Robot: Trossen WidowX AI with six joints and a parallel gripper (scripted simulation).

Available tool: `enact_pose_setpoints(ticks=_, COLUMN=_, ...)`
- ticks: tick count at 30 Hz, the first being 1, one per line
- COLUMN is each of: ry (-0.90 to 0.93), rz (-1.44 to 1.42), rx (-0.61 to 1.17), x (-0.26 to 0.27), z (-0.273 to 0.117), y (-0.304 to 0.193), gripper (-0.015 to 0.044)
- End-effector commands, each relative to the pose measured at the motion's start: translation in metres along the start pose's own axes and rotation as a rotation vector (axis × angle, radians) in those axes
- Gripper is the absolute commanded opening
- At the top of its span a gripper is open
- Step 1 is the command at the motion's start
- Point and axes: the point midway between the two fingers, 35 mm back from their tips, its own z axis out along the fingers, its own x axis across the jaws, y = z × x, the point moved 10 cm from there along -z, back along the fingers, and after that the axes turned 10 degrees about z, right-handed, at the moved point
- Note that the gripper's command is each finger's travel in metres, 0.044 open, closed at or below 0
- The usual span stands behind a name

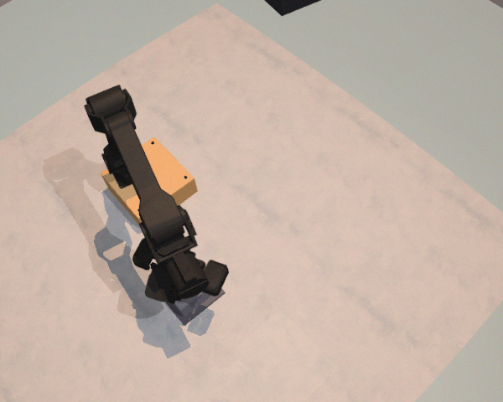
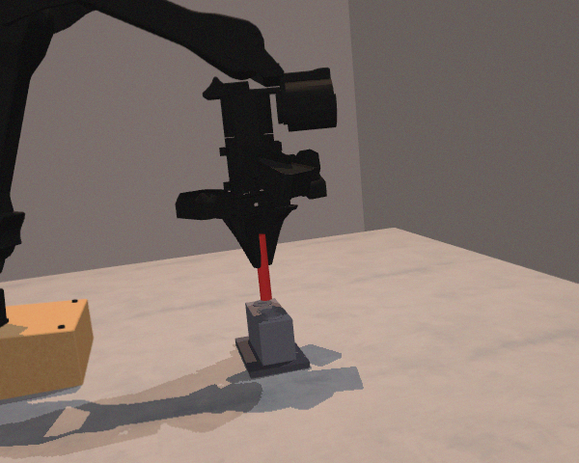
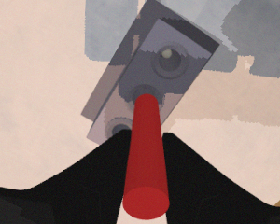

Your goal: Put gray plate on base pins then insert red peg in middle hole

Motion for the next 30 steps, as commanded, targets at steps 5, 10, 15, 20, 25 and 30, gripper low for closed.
enact_pose_setpoints(ticks=5, ry=-0.001, rz=-0.007, rx=0.003, x=0.0, z=0.008, y=0.0, gripper=0.0)
enact_pose_setpoints(ticks=10, ry=-0.001, rz=-0.009, rx=0.004, x=0.0, z=0.016, y=-0.001, gripper=0.0)
enact_pose_setpoints(ticks=15, ry=-0.001, rz=-0.009, rx=0.005, x=0.0, z=0.018, y=-0.001, gripper=0.0)
enact_pose_setpoints(ticks=20, ry=0.001, rz=-0.004, rx=0.002, x=0.001, z=0.015, y=-0.001, gripper=0.0)
enact_pose_setpoints(ticks=25, ry=0.001, rz=-0.004, rx=0.002, x=0.001, z=0.015, y=-0.001, gripper=0.0)
enact_pose_setpoints(ticks=30, ry=0.001, rz=-0.004, rx=0.002, x=0.0, z=0.016, y=-0.001, gripper=0.0)
